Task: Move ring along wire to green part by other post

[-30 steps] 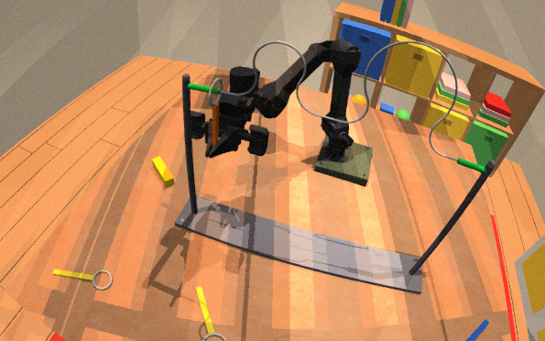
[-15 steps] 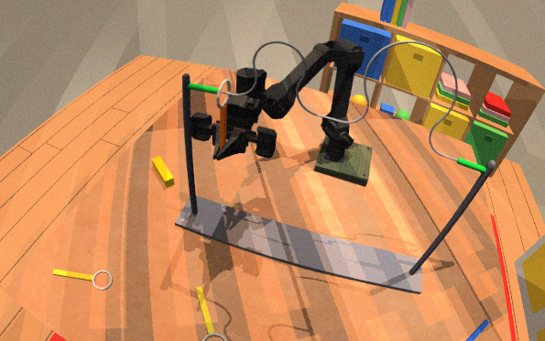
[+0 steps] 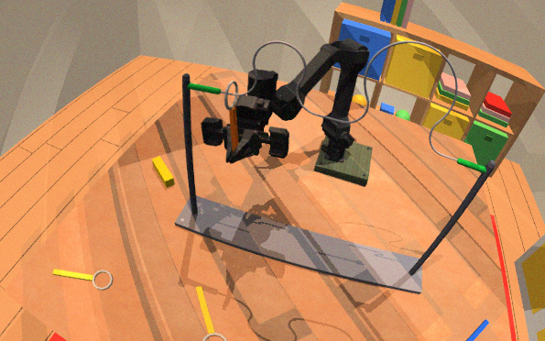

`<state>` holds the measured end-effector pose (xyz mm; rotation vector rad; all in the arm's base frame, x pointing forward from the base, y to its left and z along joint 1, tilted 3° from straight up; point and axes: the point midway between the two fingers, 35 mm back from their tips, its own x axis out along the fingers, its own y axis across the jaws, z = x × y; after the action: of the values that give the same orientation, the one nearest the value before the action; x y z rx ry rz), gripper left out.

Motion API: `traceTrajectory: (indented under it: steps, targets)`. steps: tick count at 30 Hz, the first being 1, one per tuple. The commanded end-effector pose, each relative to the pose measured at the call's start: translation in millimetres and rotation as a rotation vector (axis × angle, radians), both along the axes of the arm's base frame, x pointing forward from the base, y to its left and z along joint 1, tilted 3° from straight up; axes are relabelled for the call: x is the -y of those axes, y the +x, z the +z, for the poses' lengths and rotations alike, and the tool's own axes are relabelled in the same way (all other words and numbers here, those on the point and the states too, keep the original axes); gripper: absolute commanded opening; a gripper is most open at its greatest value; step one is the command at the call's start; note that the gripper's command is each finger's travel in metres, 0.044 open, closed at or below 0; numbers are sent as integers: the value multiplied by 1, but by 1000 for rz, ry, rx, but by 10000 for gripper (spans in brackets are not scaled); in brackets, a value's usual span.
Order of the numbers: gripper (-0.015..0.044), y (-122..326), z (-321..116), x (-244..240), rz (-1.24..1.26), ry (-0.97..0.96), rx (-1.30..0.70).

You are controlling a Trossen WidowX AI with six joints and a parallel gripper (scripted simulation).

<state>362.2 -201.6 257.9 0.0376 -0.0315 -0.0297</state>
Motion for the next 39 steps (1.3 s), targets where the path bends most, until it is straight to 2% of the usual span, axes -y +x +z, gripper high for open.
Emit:
traceTrajectory:
  steps: [1, 15, 23, 39]
  targets:
    - [-150, 0, 2, -13, 1, 61, 5]
    - [-150, 0, 11, -56, 12, 318, 8]
    - [-150, -11, 21, -78, 45, 471, -83]
    - [-150, -26, 39, -101, 102, 648, -196]
